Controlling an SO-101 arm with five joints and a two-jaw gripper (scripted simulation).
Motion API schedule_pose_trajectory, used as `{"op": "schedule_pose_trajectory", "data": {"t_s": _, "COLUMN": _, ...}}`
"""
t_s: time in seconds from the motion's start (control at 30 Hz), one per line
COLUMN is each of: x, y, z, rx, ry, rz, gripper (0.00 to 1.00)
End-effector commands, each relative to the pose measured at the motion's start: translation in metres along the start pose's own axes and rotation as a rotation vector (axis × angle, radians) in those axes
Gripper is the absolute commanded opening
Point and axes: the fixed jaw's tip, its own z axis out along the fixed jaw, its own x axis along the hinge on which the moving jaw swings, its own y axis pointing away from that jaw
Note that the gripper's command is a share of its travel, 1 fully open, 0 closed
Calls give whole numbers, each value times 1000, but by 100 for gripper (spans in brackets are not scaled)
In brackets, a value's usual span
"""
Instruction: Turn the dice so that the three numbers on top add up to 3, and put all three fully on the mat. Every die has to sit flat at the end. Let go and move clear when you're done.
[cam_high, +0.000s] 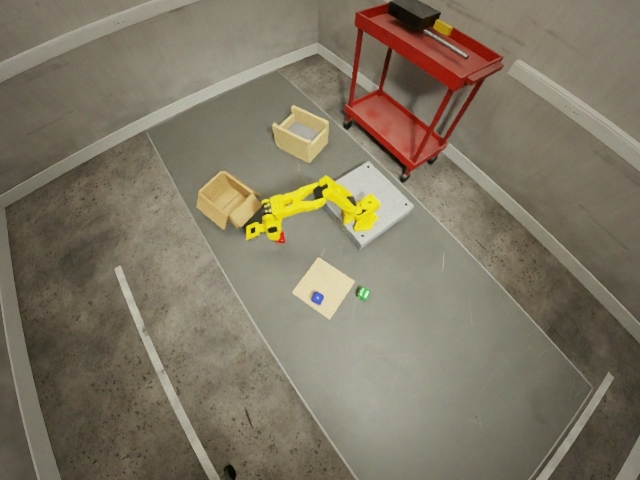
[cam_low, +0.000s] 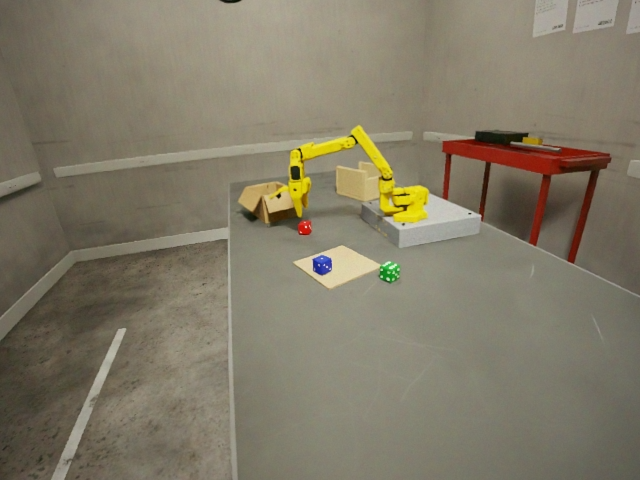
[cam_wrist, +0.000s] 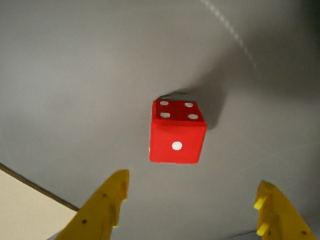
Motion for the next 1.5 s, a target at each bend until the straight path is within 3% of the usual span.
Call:
{"op": "schedule_pose_trajectory", "data": {"t_s": 0.0, "x": 5, "y": 6, "z": 2, "rx": 3, "ry": 33, "rz": 3, "gripper": 35}}
{"op": "schedule_pose_trajectory", "data": {"t_s": 0.8, "x": 4, "y": 6, "z": 4, "rx": 3, "ry": 33, "rz": 3, "gripper": 35}}
{"op": "schedule_pose_trajectory", "data": {"t_s": 1.1, "x": 4, "y": 6, "z": 12, "rx": 3, "ry": 33, "rz": 3, "gripper": 35}}
{"op": "schedule_pose_trajectory", "data": {"t_s": 1.47, "x": 4, "y": 6, "z": 31, "rx": 3, "ry": 33, "rz": 3, "gripper": 35}}
